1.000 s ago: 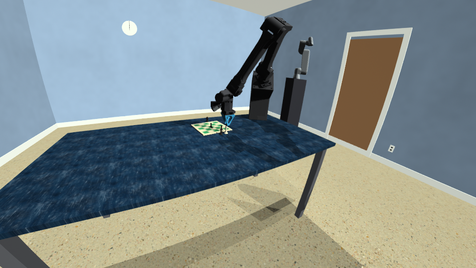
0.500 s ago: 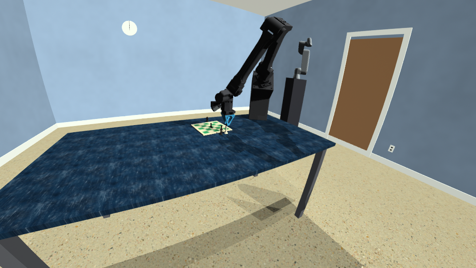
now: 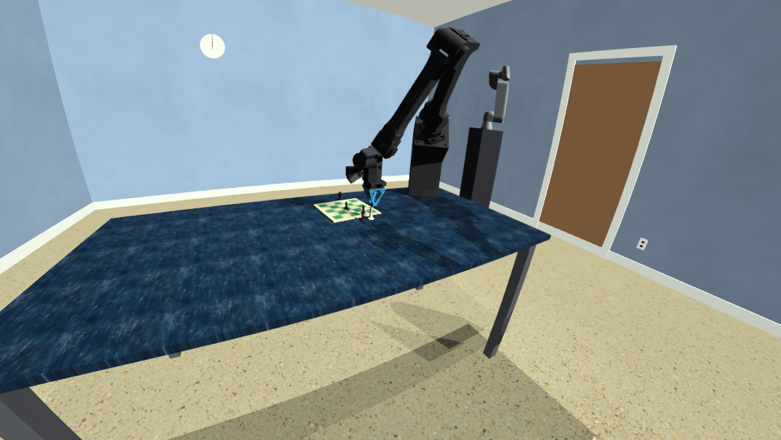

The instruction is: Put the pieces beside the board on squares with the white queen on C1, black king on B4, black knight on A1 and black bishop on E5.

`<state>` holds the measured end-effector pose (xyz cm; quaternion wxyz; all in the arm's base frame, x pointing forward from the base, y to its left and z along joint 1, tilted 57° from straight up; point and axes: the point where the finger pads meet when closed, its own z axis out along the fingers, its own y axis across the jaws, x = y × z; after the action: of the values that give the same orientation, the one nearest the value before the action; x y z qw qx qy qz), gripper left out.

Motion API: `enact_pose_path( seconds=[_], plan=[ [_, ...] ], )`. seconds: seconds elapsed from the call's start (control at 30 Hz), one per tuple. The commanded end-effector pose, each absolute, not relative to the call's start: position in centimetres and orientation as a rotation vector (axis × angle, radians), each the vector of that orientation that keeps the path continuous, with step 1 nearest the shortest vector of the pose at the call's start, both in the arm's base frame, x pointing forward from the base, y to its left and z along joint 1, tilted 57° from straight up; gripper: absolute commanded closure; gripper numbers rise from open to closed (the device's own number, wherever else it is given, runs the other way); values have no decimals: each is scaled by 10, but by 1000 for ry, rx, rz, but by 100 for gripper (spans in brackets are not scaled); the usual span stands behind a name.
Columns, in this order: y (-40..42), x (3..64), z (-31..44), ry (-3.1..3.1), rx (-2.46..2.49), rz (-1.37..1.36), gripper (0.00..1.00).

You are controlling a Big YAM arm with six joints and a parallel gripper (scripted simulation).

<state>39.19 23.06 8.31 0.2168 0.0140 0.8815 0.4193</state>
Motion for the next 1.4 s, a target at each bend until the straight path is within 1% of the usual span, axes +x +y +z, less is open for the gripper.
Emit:
enact_pose_path(
  seconds=[0.0,1.37],
  plan=[
    [234,395,98,2418,41,1172,60],
    [237,396,92,2420,36,1173,60]
  ],
)
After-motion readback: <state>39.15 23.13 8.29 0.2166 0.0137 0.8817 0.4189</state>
